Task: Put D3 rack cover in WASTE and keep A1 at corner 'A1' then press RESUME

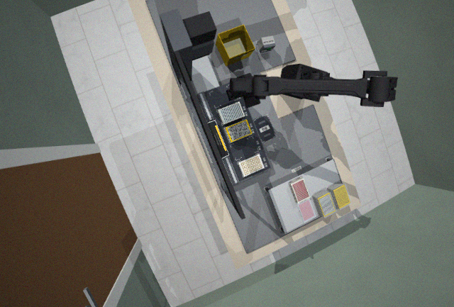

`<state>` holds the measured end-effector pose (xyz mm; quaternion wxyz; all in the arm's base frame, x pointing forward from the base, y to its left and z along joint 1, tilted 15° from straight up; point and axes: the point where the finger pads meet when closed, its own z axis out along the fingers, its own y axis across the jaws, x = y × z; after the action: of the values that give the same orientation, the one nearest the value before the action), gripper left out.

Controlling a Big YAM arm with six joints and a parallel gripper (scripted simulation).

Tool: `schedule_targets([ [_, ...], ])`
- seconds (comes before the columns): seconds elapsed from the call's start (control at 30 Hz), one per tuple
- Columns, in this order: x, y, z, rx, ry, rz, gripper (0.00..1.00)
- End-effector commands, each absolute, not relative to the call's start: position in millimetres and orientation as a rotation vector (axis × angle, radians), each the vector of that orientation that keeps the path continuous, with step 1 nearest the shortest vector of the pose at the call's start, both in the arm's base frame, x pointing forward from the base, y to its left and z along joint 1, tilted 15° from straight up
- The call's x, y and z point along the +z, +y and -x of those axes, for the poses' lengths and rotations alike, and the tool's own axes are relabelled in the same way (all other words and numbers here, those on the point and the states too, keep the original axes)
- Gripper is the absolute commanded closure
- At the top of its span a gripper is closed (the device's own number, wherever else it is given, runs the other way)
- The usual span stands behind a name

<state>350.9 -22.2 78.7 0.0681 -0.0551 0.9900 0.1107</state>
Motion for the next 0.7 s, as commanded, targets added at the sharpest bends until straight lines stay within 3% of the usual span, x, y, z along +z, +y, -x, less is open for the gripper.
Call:
schedule_targets([
  [0.0, 69, -37, -342, 0.349, 3.005, 0.226, 0.00],
  [0.67, 67, -133, -344, 0.312, 2.962, 0.232, 0.00],
])
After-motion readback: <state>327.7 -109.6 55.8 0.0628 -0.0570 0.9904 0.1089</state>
